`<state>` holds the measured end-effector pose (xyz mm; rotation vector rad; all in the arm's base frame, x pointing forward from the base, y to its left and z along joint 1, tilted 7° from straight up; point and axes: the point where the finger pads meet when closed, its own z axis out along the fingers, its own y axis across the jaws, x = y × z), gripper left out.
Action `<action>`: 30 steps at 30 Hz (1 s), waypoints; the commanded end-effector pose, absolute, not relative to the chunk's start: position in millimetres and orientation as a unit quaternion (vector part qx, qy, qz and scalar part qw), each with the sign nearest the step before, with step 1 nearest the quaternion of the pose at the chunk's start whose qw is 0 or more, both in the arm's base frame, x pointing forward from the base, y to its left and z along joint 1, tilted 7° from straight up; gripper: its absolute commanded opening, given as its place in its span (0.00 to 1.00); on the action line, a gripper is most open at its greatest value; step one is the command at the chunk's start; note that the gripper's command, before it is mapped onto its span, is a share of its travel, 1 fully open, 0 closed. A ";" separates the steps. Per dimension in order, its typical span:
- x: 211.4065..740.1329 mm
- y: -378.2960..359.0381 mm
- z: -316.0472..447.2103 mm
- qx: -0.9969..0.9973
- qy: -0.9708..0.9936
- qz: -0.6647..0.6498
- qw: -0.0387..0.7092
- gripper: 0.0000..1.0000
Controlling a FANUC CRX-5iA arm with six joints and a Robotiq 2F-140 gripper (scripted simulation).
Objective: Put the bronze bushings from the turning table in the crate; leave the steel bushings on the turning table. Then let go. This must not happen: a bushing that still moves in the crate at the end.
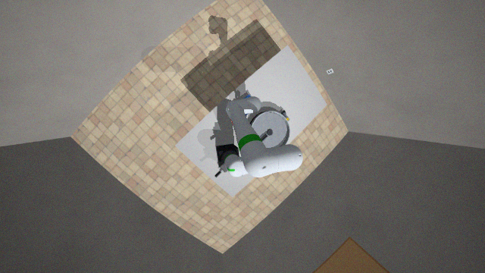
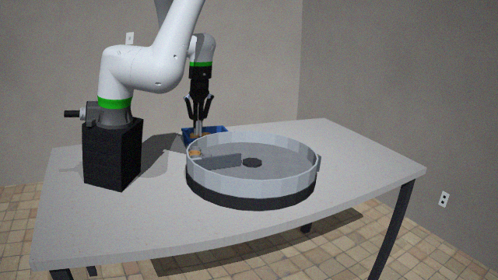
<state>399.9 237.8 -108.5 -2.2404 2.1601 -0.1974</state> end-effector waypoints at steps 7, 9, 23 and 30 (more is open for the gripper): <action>400.0 237.9 -108.3 -0.718 0.693 -0.063 0.012 0.00; 400.0 237.9 -108.3 -0.718 0.693 -0.063 0.012 0.00; 400.0 237.9 -108.3 -0.718 0.693 -0.063 0.012 0.00; 400.0 237.9 -108.3 -0.718 0.693 -0.063 0.012 0.10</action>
